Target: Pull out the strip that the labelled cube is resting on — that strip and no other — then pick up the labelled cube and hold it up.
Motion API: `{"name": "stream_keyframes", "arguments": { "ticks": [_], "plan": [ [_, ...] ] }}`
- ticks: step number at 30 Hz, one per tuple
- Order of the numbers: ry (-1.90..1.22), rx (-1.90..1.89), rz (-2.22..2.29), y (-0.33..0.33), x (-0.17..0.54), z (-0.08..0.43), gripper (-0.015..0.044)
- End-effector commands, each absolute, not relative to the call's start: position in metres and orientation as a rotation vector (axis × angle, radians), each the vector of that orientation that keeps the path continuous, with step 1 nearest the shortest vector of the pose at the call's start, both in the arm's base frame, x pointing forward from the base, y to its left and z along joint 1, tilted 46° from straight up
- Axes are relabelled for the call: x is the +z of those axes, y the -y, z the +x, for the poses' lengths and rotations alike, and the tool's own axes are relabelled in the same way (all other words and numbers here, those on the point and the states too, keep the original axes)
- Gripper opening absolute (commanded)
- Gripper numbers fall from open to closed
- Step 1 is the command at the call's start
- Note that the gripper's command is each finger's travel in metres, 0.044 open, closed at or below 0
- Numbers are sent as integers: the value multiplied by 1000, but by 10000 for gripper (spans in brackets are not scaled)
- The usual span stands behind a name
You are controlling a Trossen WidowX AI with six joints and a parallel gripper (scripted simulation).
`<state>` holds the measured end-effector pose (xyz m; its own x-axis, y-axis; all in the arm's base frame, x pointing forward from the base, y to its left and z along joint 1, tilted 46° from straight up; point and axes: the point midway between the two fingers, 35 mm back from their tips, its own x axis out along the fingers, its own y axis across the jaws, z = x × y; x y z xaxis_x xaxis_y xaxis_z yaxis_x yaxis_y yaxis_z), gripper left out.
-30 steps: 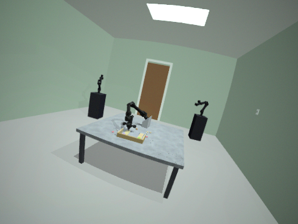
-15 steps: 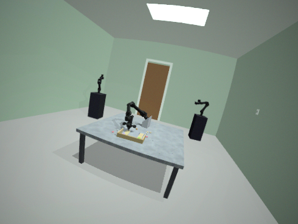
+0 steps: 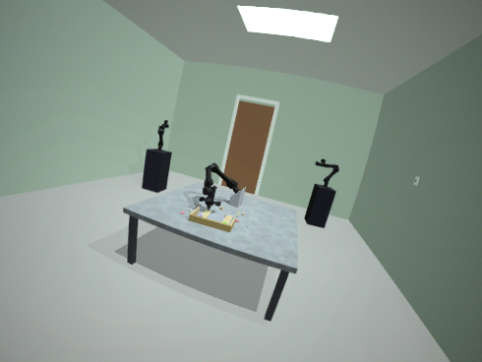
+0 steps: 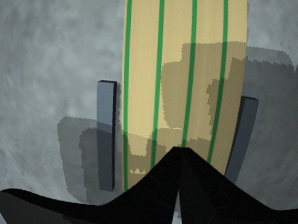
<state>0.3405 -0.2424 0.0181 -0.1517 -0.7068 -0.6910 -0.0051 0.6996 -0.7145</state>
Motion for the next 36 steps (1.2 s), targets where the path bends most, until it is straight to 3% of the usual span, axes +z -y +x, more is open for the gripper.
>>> {"name": "stream_keyframes", "arguments": {
  "ticks": [1, 36],
  "plan": [
    [-1645, -678, -585, 245, 16, 327, 0],
    [-1647, -677, -586, 238, 20, 276, 0]
  ]
}}
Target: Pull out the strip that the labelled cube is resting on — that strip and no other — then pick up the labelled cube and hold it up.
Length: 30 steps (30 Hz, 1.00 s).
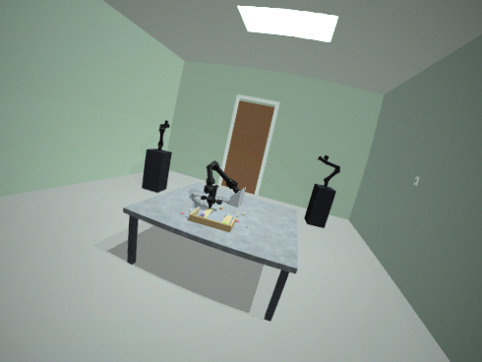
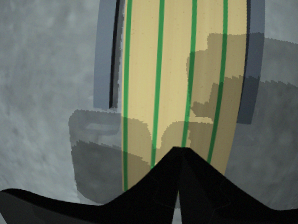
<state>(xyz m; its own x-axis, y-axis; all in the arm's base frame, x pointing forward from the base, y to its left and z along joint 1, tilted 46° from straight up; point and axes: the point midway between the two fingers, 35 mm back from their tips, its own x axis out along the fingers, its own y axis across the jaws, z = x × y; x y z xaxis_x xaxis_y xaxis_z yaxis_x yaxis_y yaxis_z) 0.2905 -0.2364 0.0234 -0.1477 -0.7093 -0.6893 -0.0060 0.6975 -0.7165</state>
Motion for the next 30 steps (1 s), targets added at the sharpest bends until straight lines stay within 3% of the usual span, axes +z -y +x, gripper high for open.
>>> {"name": "stream_keyframes", "arguments": {
  "ticks": [1, 30],
  "plan": [
    [-1647, -677, -586, 238, 20, 275, 0],
    [-1649, -677, -586, 232, 24, 233, 0]
  ]
}}
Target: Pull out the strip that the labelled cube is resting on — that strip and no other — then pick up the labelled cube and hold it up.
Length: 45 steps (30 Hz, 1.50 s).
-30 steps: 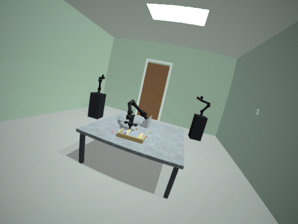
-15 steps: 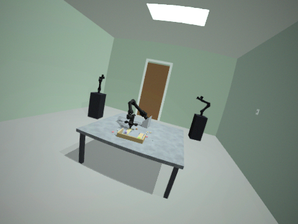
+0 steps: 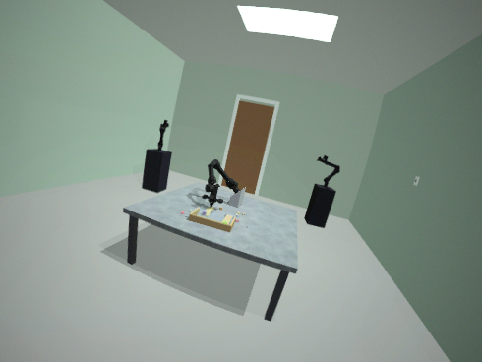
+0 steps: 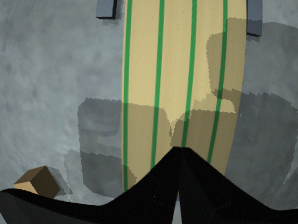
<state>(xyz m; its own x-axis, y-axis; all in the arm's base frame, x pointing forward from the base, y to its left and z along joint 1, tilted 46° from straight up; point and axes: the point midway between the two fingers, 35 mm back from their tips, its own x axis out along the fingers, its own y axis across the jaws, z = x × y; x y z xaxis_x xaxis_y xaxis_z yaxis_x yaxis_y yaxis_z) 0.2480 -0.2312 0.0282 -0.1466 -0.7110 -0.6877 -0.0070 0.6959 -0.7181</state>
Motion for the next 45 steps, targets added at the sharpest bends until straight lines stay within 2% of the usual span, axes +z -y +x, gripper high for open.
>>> {"name": "stream_keyframes", "arguments": {
  "ticks": [1, 45],
  "plan": [
    [-1649, -677, -586, 232, 24, 231, 0],
    [-1652, -676, -587, 225, 29, 182, 0]
  ]
}}
